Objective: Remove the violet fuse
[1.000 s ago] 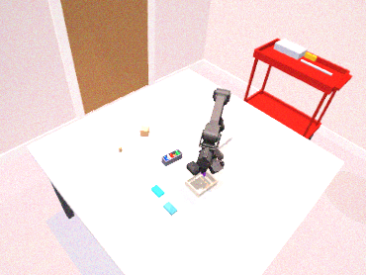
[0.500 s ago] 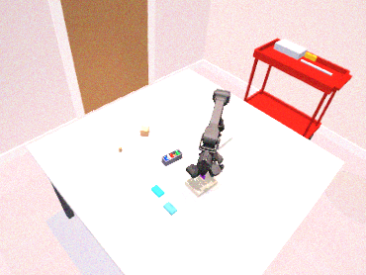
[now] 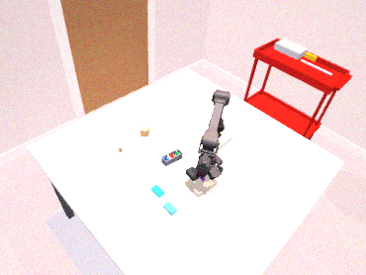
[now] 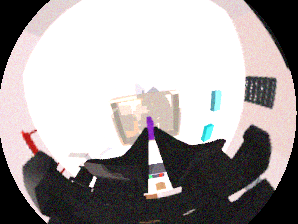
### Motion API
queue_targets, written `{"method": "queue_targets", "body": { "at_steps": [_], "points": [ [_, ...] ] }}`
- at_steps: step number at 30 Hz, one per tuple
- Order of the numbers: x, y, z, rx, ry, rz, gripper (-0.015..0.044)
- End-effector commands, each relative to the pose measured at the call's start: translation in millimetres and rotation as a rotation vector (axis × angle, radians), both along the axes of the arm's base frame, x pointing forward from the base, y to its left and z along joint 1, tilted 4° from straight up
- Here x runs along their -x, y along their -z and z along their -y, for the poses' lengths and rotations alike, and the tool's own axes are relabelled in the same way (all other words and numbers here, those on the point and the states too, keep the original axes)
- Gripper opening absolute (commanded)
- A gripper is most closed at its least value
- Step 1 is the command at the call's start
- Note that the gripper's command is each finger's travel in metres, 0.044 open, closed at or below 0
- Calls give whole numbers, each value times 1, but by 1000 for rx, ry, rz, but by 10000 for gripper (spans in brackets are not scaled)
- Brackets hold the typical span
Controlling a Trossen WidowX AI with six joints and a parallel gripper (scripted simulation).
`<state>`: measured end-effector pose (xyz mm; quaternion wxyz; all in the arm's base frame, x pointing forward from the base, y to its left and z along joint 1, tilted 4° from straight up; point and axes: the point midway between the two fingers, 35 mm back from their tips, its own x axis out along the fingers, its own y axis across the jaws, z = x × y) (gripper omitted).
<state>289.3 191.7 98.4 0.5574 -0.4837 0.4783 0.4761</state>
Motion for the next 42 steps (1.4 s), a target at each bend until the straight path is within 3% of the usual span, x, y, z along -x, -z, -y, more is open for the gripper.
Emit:
{"method": "queue_targets", "body": {
  "at_steps": [1,11,16,42],
  "points": [
    [0,-1,0,0,0,1,79],
    [0,-3,0,0,0,1,330],
    [4,-37,3,5,4,0,330],
    [5,-34,3,4,0,-6,330]
  ]
}}
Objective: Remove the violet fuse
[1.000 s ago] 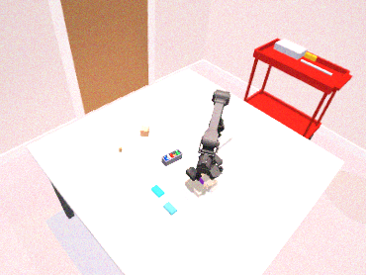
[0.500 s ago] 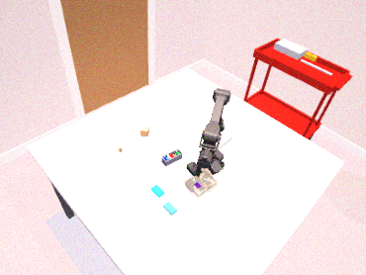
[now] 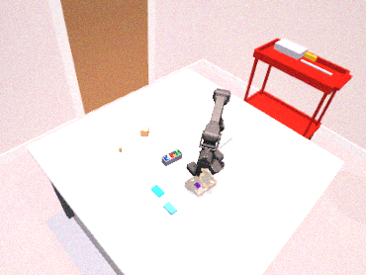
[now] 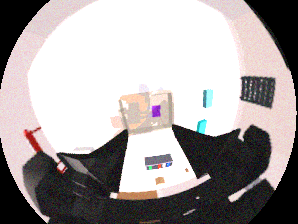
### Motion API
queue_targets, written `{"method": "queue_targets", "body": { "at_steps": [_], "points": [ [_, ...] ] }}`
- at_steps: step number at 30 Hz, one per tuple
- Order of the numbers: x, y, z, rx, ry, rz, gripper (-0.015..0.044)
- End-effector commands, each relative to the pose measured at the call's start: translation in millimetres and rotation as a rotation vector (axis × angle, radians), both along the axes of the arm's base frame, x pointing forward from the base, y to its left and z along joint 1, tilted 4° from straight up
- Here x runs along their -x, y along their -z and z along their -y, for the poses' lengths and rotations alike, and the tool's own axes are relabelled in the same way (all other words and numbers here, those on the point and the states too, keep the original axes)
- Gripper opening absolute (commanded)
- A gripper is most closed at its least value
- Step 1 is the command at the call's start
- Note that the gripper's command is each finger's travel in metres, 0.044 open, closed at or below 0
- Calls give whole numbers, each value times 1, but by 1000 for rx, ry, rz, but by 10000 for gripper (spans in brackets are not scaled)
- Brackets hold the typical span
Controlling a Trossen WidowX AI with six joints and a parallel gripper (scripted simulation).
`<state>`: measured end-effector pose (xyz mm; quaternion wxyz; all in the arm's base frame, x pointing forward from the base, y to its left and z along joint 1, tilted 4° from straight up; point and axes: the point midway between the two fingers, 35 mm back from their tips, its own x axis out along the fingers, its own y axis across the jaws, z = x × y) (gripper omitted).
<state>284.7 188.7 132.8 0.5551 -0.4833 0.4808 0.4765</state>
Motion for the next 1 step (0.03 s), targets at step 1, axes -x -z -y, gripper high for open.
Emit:
{"method": "queue_targets", "body": {
  "at_steps": [1],
  "points": [
    [0,0,0,0,0,0,330]
  ]
}}
